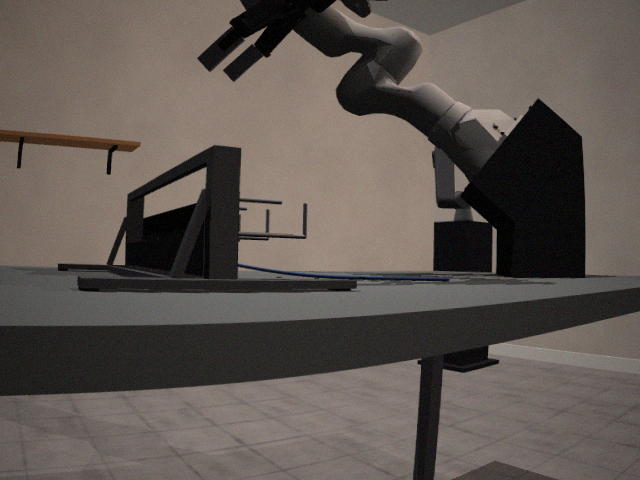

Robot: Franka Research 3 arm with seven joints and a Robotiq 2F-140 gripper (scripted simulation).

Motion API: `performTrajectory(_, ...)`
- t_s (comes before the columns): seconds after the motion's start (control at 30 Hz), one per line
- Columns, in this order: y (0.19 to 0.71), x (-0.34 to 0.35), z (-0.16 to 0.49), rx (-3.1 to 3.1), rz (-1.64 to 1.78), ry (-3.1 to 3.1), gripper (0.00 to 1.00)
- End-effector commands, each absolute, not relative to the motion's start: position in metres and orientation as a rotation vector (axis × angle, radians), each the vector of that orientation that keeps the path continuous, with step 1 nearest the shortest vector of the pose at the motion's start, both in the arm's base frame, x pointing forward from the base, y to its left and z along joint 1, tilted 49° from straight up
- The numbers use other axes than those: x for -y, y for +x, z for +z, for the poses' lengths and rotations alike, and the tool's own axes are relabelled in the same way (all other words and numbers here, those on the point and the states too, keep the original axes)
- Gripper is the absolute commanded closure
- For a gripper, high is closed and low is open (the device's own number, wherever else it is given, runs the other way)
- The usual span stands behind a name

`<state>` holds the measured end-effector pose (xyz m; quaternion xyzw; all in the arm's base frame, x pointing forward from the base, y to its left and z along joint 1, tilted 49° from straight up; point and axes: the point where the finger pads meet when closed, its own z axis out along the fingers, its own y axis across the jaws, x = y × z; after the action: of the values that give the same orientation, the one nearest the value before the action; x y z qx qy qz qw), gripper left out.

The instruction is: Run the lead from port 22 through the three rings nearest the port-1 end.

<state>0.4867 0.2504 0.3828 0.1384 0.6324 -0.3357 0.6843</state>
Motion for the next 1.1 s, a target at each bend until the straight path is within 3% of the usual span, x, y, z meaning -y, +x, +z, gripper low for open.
performTrajectory(0.0,0.485,-0.248,0.379,-1.427,-0.743,0.324,0.0)
performTrajectory(0.43,0.386,-0.129,0.196,-1.796,-0.436,0.821,0.0)
performTrajectory(0.5,0.386,-0.129,0.196,-1.796,-0.436,0.821,0.0)
performTrajectory(0.57,0.363,-0.113,0.148,-1.852,-0.369,0.911,0.0)
performTrajectory(1.07,0.362,-0.112,0.146,-1.896,-0.021,1.264,0.0)
